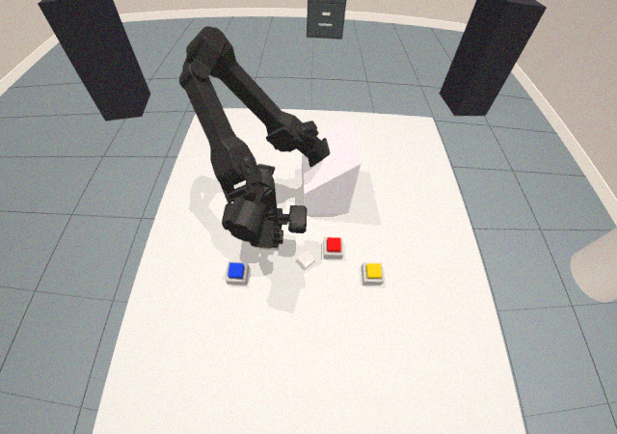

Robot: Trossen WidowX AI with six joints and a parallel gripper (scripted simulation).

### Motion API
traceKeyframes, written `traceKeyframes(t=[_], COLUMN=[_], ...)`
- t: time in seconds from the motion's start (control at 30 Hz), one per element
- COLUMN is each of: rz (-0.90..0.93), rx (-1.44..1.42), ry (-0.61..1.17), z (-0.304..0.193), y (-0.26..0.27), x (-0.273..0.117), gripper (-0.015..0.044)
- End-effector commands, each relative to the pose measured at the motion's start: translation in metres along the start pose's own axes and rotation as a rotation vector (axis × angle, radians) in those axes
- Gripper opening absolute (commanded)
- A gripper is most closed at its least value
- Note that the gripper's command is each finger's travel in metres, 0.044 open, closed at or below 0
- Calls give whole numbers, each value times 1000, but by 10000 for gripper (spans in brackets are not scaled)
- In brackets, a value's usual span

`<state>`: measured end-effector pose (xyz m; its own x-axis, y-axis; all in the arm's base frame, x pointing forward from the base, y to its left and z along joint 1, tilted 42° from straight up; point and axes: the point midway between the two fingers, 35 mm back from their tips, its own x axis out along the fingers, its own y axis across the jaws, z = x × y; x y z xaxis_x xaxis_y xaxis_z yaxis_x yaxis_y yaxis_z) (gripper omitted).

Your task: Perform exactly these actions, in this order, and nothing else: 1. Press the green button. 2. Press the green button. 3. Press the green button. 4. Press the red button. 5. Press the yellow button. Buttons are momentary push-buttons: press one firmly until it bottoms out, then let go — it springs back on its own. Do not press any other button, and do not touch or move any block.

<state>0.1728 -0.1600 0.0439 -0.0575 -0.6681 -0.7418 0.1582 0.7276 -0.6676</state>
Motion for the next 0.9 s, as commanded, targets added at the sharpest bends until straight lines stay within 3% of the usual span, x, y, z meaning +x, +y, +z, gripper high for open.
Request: traceKeyframes(t=[0.0,0.37,0.67,0.87], rz=[4,1,8,8], rx=[-7,-2,-7,-8], ry=[5,2,5,5], z=[-1,0,1,0], y=[1,0,2,2], x=[1,-1,-39,-93], gripper=[20,20,20,20])
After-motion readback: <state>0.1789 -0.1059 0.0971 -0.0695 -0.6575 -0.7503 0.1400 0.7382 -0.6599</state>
